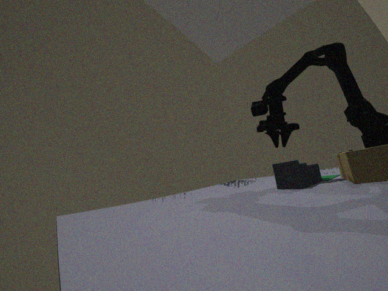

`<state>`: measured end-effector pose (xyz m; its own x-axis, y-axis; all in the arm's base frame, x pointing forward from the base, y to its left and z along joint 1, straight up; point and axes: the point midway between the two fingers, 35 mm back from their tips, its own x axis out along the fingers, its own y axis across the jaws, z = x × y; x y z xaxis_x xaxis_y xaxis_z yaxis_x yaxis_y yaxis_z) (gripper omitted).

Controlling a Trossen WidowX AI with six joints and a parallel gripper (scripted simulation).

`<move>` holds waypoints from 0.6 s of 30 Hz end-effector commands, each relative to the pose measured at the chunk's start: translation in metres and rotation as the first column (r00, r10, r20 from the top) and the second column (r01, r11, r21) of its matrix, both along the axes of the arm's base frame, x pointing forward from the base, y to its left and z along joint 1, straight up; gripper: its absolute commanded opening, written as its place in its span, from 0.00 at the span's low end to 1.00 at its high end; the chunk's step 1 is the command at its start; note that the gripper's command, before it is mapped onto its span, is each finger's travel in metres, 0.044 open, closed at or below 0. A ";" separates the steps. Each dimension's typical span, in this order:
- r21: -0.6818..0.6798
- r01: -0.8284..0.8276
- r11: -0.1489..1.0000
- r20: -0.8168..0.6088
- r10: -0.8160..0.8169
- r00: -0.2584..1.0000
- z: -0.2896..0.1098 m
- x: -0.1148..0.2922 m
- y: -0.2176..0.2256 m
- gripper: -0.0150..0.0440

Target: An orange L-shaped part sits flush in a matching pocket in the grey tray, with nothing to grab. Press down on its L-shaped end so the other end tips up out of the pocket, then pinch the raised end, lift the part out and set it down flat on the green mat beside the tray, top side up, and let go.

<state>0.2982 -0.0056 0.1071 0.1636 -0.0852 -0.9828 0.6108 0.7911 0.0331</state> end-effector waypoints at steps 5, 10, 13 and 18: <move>0.081 -0.224 0.971 -0.133 0.233 0.963 -0.009 -0.008 0.108 0.56; 0.087 -0.242 0.967 -0.145 0.252 0.957 -0.013 -0.010 0.117 0.56; 0.087 -0.242 0.967 -0.145 0.252 0.957 -0.035 -0.008 0.118 0.56; 0.087 -0.242 0.967 -0.146 0.252 0.957 -0.084 -0.009 0.117 0.56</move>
